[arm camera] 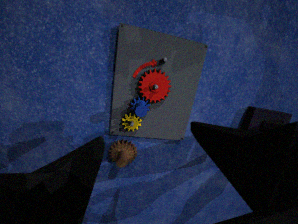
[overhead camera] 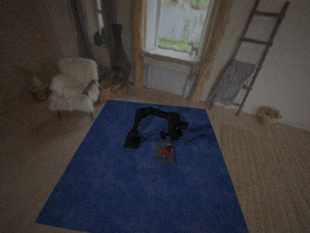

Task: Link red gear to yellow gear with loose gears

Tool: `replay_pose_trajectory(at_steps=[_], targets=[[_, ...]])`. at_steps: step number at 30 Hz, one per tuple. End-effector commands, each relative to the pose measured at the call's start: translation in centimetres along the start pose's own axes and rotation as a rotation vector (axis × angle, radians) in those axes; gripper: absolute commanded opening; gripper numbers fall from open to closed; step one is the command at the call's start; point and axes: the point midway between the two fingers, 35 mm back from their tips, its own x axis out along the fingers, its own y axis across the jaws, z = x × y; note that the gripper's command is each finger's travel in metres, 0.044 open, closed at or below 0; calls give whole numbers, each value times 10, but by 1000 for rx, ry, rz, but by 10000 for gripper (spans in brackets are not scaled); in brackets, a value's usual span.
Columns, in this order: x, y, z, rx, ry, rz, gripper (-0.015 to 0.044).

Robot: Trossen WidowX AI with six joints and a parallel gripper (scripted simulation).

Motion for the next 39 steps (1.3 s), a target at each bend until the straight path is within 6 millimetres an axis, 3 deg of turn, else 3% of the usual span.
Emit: replay_pose_trajectory(at_steps=[1, 33, 36, 39], targets=[[0, 0, 0, 4, 0, -2, 440], [0, 0, -2, 4, 1, -2, 440], [-3, 5, -23, -5, 9, 5, 440], [-9, 11, -68, -25, 29, 16, 440]])
